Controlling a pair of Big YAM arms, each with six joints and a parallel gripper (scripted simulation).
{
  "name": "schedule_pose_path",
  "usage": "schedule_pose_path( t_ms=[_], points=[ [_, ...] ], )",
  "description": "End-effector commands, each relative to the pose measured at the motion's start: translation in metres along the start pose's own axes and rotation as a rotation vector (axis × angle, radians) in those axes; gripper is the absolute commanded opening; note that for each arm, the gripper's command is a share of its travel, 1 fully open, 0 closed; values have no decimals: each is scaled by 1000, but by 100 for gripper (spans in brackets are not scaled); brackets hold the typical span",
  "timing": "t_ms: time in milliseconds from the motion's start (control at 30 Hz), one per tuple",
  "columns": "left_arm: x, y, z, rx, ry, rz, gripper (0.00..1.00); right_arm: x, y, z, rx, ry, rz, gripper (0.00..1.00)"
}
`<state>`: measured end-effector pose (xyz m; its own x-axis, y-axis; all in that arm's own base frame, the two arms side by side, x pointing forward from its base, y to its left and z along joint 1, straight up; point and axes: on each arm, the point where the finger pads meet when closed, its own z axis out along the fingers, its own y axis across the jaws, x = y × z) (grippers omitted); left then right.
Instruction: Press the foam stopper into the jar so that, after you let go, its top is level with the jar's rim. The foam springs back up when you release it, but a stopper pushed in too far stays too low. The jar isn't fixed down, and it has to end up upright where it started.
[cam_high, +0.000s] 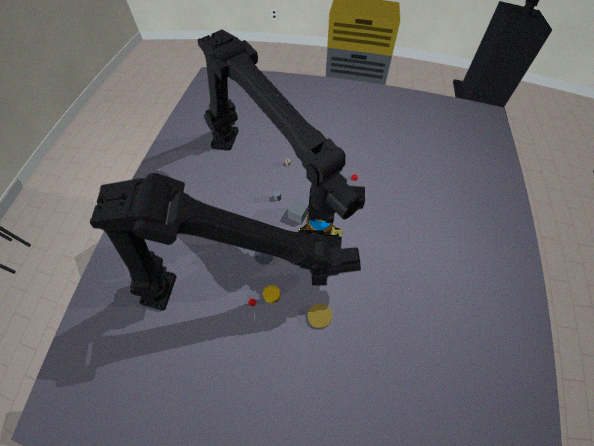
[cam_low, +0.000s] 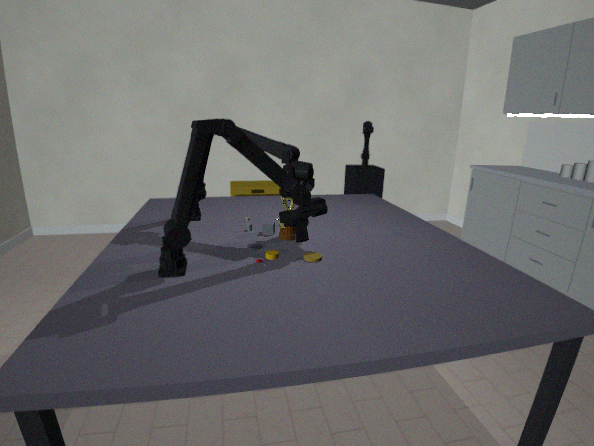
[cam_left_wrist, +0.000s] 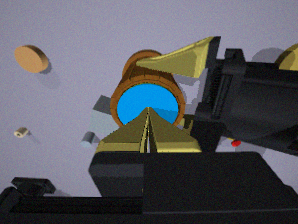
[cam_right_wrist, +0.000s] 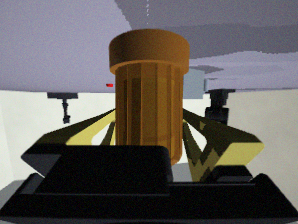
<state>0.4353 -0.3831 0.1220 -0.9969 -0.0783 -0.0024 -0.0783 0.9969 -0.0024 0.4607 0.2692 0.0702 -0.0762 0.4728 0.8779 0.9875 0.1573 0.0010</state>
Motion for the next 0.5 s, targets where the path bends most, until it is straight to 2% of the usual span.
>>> schedule_pose_path(
  t_ms=[0, 467],
  points=[
    [0, 6, 24, -27, 23, -14, 0, 2, -6, -1, 5, -6, -2, 64],
    [2, 8, 31, -33, 29, -14, 0, 2, -6, -1, 5, -6, -2, 64]
  ],
)
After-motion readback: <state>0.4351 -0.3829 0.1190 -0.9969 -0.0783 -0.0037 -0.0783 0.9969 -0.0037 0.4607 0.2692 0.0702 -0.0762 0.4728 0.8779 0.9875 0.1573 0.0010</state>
